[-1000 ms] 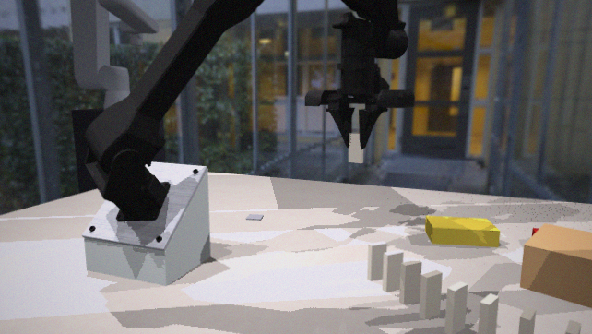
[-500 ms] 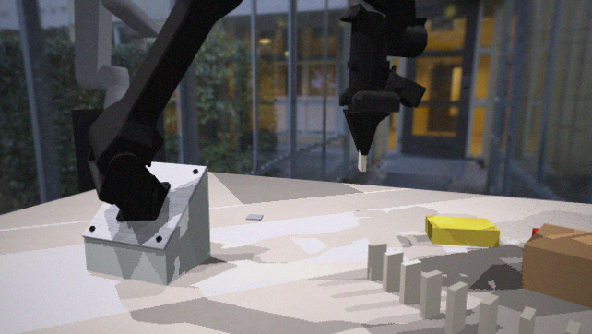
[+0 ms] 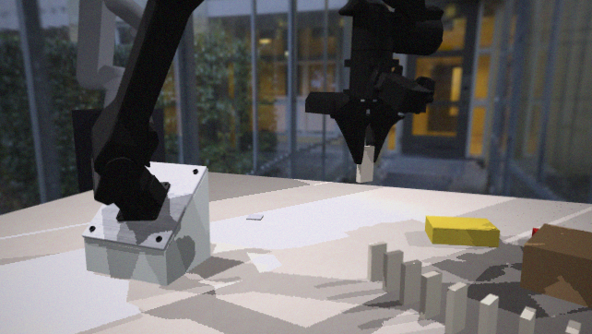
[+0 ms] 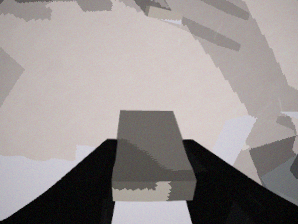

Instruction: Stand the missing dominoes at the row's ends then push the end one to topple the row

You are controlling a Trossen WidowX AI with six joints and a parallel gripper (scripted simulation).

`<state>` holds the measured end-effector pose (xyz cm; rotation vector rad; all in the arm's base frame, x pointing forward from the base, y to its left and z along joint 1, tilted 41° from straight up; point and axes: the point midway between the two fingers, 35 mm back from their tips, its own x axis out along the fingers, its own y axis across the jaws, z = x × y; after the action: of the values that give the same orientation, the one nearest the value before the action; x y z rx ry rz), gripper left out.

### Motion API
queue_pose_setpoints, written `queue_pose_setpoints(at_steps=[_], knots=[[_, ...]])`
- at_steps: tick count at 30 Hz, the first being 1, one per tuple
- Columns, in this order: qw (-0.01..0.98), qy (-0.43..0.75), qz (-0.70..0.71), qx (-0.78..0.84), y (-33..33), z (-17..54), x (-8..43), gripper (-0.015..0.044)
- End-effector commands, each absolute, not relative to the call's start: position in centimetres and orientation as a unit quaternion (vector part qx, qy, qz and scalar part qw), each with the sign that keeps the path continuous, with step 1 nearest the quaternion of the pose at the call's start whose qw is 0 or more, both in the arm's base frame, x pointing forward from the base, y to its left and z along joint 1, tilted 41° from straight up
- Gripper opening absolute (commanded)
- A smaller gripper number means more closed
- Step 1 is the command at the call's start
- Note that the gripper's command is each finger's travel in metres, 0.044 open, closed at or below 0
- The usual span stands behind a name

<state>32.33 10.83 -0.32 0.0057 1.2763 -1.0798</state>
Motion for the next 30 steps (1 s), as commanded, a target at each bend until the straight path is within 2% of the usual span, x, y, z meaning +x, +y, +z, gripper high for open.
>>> queue_pose_setpoints(at_steps=[1, 9, 30], knots=[[0.674, 0.516, -0.524, 0.064, 9.8, 1.0, 32.5, 0.0107], [0.674, 0.517, -0.524, 0.064, 9.6, 0.7, 32.6, 0.0107], [0.675, 0.515, -0.525, 0.063, 1.9, -8.3, 31.7, 0.0107]])
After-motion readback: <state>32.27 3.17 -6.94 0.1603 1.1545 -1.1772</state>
